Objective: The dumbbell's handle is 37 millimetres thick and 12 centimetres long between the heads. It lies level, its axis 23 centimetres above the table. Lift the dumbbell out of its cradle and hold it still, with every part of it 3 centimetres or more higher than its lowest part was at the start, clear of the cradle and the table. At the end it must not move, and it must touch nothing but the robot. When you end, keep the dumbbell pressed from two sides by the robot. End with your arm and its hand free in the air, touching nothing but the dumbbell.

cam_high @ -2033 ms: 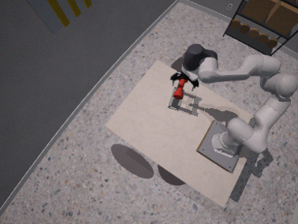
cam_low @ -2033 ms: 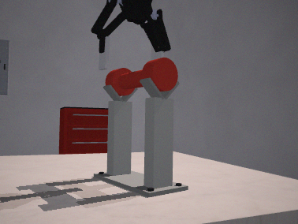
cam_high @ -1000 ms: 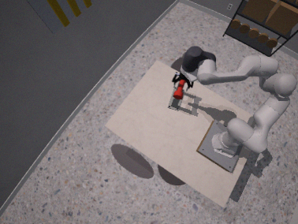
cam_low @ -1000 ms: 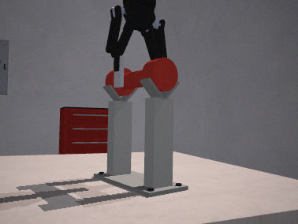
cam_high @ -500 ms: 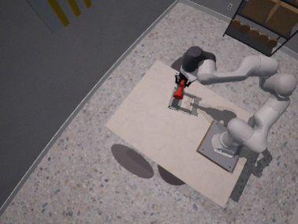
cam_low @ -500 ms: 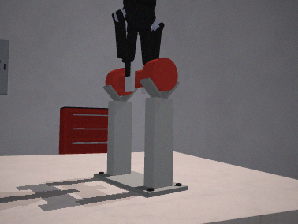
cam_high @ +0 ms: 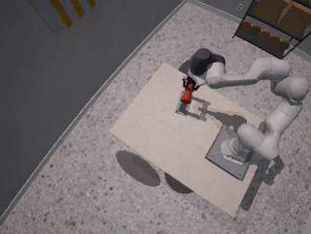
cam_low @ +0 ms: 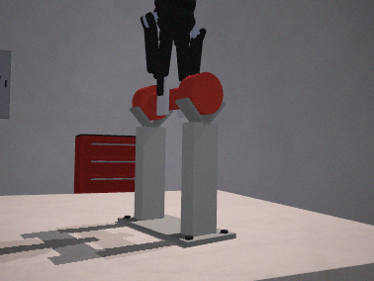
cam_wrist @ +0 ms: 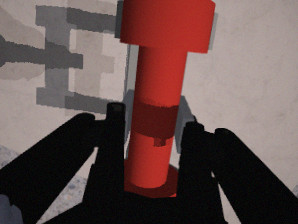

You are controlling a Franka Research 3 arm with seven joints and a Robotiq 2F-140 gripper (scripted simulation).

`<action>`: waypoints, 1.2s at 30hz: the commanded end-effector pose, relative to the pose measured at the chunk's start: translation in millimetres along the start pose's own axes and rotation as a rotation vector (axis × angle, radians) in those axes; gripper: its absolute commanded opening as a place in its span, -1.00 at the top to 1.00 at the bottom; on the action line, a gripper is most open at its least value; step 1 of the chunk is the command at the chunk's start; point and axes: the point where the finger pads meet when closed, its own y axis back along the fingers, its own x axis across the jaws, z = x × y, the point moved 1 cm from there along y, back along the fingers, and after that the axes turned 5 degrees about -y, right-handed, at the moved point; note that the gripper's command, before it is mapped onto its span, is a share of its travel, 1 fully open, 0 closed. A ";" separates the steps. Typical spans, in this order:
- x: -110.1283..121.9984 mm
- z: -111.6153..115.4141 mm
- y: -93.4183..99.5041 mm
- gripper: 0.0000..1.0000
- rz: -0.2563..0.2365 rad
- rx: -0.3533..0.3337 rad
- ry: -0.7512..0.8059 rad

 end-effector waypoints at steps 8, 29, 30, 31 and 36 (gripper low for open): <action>-0.6 0.0 0.4 1.00 -0.002 -0.003 -0.003; -0.5 -0.2 27.3 1.00 -0.002 -0.003 -0.004; -0.5 -0.3 29.6 1.00 -0.002 -0.003 -0.004; -0.6 -0.4 32.0 1.00 -0.001 -0.003 -0.003; -0.4 -0.3 45.7 1.00 -0.001 -0.003 -0.004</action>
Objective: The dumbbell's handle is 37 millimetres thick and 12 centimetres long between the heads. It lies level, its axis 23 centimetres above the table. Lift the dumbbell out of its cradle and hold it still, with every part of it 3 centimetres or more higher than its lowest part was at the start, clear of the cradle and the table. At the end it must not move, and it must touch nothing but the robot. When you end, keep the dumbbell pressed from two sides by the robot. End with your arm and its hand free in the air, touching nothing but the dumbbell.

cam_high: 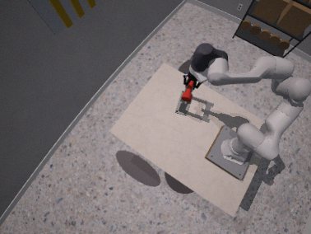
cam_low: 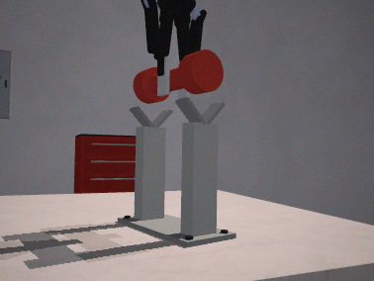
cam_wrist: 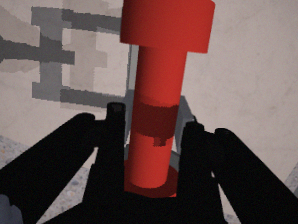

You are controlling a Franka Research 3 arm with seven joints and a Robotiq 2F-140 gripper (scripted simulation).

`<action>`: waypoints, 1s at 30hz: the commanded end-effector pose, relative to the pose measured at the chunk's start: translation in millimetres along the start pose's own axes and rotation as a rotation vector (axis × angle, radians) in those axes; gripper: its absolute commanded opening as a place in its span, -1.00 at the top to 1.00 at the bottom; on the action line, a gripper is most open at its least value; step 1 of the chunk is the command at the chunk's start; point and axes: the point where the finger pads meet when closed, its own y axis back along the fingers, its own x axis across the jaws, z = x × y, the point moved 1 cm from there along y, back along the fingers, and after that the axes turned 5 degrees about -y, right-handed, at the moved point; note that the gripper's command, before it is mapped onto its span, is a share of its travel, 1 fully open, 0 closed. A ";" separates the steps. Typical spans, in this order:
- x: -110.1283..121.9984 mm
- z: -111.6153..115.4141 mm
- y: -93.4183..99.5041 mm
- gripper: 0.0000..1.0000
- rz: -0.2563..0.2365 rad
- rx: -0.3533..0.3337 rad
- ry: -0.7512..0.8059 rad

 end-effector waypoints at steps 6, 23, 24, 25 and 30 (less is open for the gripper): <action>-1.1 0.2 21.8 1.00 -0.003 0.002 0.006; -1.1 0.1 57.4 1.00 -0.003 0.002 0.006; -1.1 0.0 59.1 1.00 -0.003 0.002 0.006; -1.1 0.0 60.6 1.00 -0.003 0.002 0.006; -1.2 -0.2 66.9 1.00 -0.002 0.002 0.007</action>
